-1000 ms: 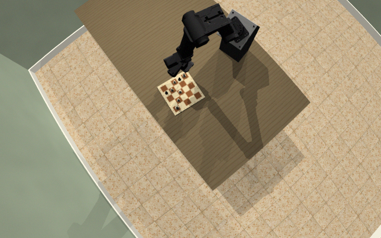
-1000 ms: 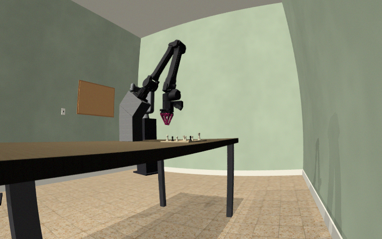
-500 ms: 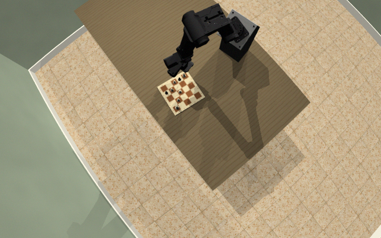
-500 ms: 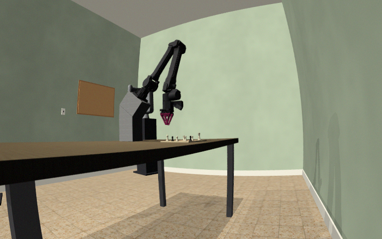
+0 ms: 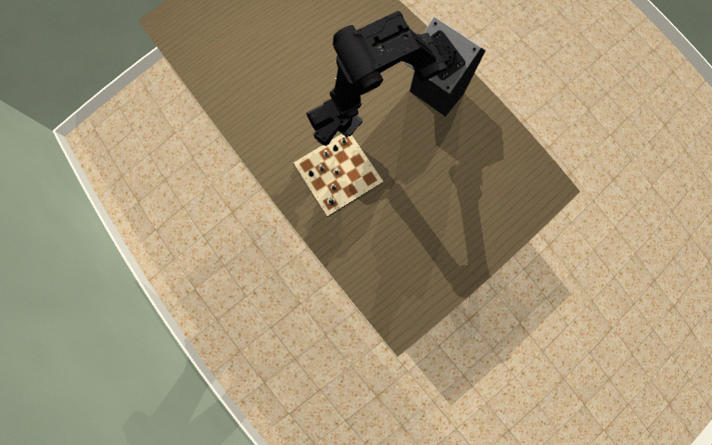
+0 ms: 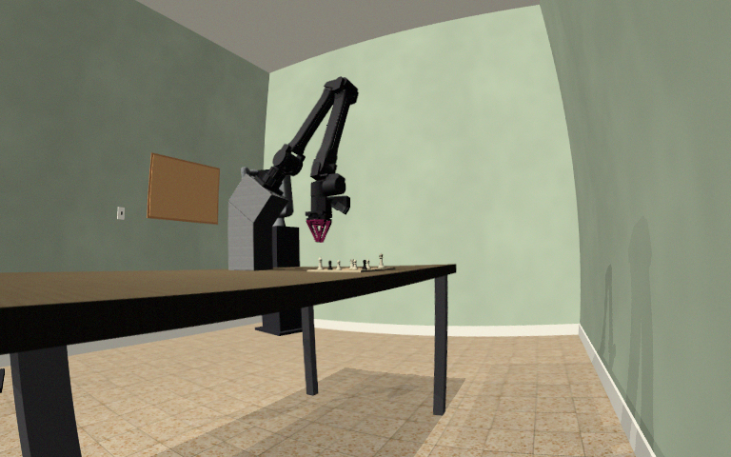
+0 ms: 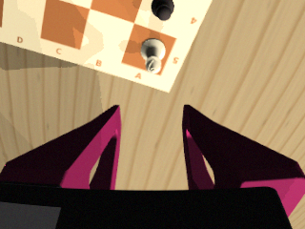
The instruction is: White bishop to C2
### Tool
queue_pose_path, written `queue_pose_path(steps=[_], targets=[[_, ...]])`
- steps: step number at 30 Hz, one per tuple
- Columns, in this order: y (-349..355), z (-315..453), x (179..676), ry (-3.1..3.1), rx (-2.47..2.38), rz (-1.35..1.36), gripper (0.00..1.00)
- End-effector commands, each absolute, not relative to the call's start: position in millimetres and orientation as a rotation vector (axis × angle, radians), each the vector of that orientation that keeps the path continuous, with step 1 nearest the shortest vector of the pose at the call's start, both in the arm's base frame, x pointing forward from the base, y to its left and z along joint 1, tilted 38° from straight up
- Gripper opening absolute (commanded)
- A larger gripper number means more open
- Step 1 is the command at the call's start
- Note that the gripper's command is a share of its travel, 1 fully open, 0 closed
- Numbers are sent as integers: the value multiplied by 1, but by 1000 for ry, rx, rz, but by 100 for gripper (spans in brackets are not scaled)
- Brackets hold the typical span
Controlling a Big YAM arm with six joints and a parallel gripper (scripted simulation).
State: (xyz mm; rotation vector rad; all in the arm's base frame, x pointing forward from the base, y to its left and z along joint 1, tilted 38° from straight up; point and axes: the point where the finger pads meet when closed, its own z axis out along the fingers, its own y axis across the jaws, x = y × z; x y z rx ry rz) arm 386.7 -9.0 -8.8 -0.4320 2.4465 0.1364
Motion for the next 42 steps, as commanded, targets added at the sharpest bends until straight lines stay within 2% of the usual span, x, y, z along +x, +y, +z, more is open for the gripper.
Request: queue_pose_path(steps=[1, 42], targets=[[-5, -11, 396, 2435, -427, 139, 36], [2, -41, 416, 2438, -426, 140, 36]])
